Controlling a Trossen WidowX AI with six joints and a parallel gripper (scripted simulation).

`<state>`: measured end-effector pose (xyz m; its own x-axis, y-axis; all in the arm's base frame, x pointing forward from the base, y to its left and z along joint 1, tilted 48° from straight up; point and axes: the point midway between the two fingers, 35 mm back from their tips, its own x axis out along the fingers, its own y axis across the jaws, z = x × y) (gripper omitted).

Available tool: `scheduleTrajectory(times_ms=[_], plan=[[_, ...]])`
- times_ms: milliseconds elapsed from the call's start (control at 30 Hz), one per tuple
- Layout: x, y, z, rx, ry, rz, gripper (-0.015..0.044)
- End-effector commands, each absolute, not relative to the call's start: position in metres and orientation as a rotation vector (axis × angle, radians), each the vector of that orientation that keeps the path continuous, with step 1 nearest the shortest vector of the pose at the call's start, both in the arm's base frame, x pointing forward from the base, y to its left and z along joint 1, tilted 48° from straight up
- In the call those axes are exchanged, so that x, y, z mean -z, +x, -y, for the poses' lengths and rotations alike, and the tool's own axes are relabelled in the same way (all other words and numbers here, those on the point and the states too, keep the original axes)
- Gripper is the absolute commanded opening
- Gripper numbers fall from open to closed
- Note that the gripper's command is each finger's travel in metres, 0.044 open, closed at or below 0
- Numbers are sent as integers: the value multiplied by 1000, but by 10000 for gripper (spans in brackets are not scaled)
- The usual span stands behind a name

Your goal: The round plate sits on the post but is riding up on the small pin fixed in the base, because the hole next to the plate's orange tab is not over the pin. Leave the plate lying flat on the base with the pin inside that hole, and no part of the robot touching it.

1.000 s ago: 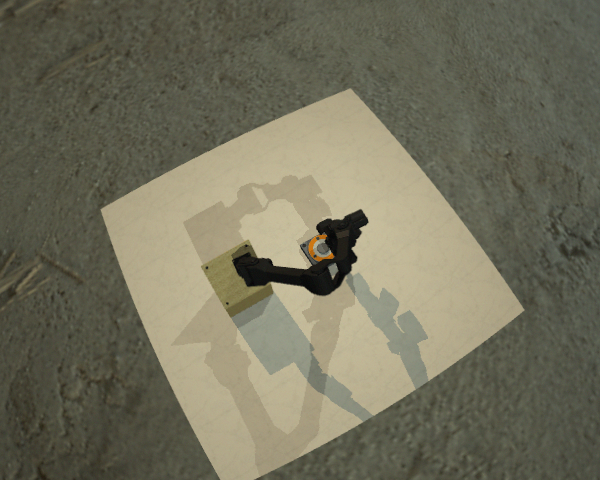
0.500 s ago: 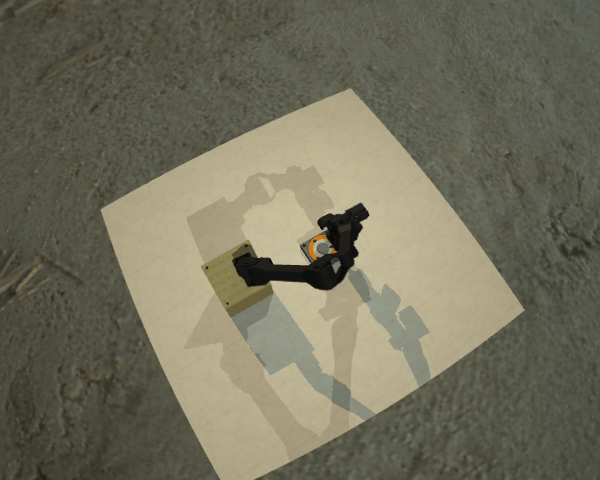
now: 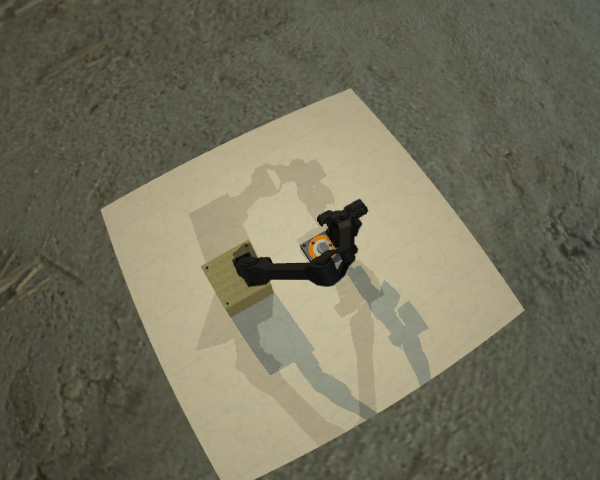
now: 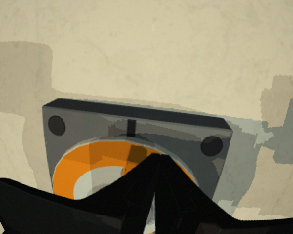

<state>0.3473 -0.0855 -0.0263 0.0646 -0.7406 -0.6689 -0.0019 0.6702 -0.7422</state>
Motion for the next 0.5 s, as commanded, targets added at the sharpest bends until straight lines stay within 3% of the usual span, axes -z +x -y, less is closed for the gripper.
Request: scheduleTrajectory(times_ms=[0,467], plan=[[28,350,82,622,-666,-1408,0],[2,342,49,620,-664,-1409,0]])
